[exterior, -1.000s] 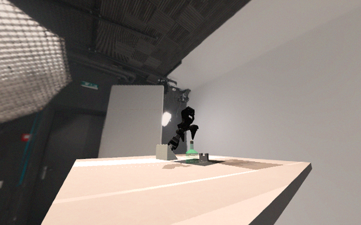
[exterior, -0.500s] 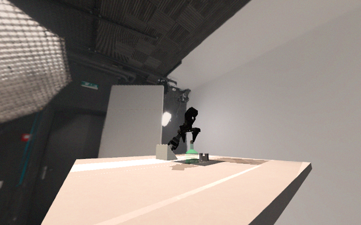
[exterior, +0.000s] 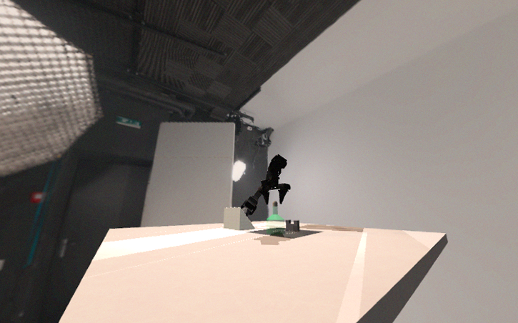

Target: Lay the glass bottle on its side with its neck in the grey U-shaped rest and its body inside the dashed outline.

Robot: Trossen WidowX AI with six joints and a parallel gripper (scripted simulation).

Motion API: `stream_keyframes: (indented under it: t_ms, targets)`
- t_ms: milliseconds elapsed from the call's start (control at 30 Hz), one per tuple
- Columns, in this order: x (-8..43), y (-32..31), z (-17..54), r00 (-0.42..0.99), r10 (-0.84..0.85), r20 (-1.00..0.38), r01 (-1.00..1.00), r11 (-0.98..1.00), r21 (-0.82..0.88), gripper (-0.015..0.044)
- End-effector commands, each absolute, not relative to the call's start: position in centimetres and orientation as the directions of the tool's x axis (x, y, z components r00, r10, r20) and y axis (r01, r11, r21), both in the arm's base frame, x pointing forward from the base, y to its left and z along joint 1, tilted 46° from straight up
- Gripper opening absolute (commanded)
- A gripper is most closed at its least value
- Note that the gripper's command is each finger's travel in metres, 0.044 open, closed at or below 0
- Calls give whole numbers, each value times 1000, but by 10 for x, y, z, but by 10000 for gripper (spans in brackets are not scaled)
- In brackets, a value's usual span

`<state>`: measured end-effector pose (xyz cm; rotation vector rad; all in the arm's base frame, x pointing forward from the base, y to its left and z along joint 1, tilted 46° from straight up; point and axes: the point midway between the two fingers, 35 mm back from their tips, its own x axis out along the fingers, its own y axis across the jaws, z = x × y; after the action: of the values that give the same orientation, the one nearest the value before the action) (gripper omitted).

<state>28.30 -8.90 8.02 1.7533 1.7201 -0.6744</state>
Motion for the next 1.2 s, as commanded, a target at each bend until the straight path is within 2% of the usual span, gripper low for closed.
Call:
stream_keyframes:
  t_ms: [0, 200, 600, 733, 1167]
  targets:
    - [281, -83, 83, 33, 708, -705, 999, 3, 49, 440]
    - [280, -77, 88, 33, 709, -705, 999, 3, 49, 440]
    - [280, -77, 88, 33, 709, -705, 999, 3, 49, 125]
    - [280, -77, 88, 33, 709, -705, 999, 3, 49, 103]
    - [280, -77, 88, 33, 709, -705, 999, 3, 49, 103]
